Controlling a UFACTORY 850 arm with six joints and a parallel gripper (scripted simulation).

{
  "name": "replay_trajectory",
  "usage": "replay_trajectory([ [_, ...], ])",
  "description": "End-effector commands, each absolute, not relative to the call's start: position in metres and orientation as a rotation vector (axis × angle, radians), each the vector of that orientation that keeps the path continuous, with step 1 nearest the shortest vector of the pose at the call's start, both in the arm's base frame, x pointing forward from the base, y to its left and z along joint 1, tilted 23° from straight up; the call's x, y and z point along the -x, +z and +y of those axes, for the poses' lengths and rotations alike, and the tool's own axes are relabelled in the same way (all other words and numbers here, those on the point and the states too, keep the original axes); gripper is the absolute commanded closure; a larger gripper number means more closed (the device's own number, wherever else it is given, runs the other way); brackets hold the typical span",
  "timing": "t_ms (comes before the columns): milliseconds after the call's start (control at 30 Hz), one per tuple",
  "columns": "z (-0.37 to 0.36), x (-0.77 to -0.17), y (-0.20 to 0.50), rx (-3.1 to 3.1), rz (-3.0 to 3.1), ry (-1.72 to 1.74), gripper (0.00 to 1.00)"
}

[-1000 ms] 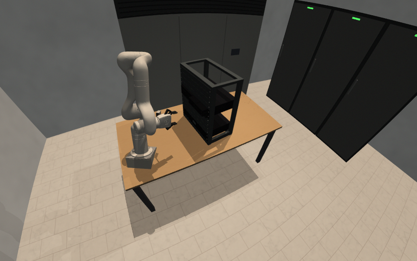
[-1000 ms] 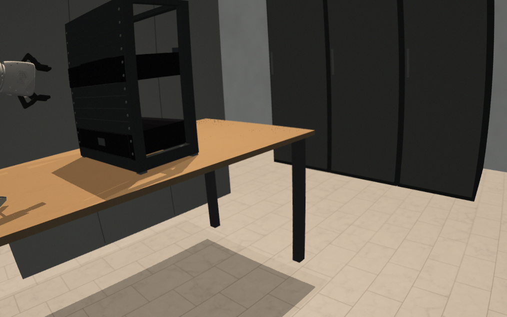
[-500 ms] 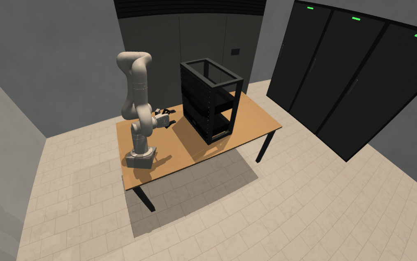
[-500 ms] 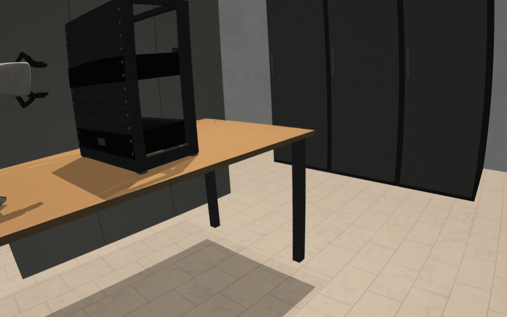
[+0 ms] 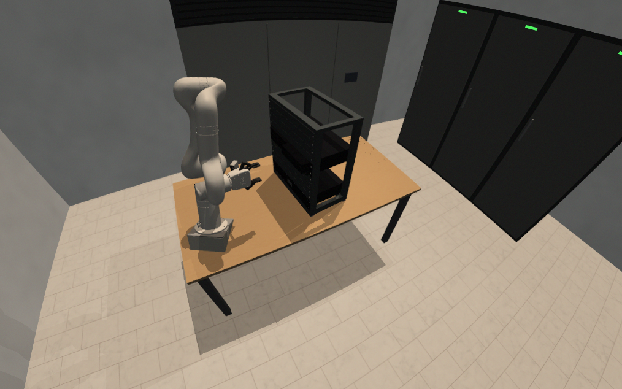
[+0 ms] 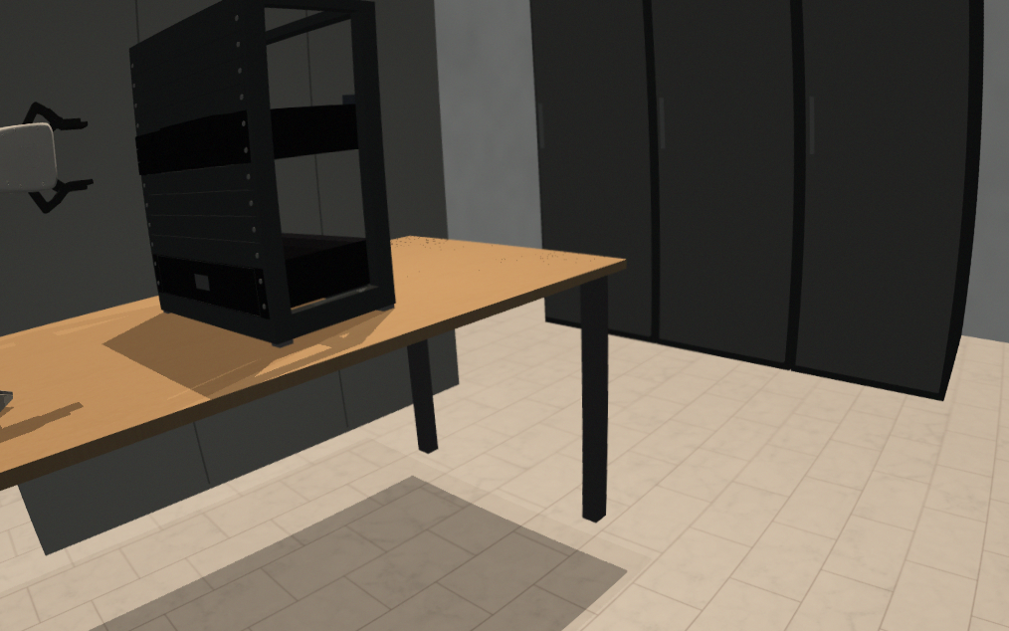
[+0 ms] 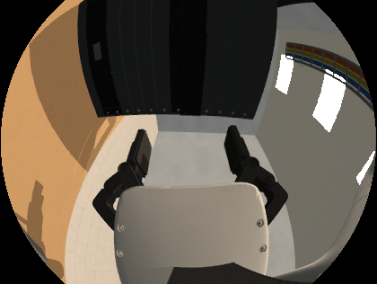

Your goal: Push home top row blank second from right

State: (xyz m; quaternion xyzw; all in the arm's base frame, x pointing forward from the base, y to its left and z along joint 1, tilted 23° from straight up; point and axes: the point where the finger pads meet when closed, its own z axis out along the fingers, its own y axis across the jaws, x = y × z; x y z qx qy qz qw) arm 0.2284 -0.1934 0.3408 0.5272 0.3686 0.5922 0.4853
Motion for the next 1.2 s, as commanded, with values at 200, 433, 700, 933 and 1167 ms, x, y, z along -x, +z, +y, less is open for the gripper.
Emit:
replay_trajectory([
  [200,-0.1935,-0.2246,0.3449,-1.283,0.840,1.442,0.00],
  [433,-0.1894,-0.2243,0.3454,-1.290,0.830,1.461,0.00],
  [700,-0.1870,-0.2243,0.3456,-1.294,0.825,1.473,0.00],
  [933,-0.1854,-0.2242,0.3457,-1.296,0.823,1.481,0.00],
  [1167,-0.1850,-0.2242,0.3457,-1.297,0.822,1.483,0.00],
])
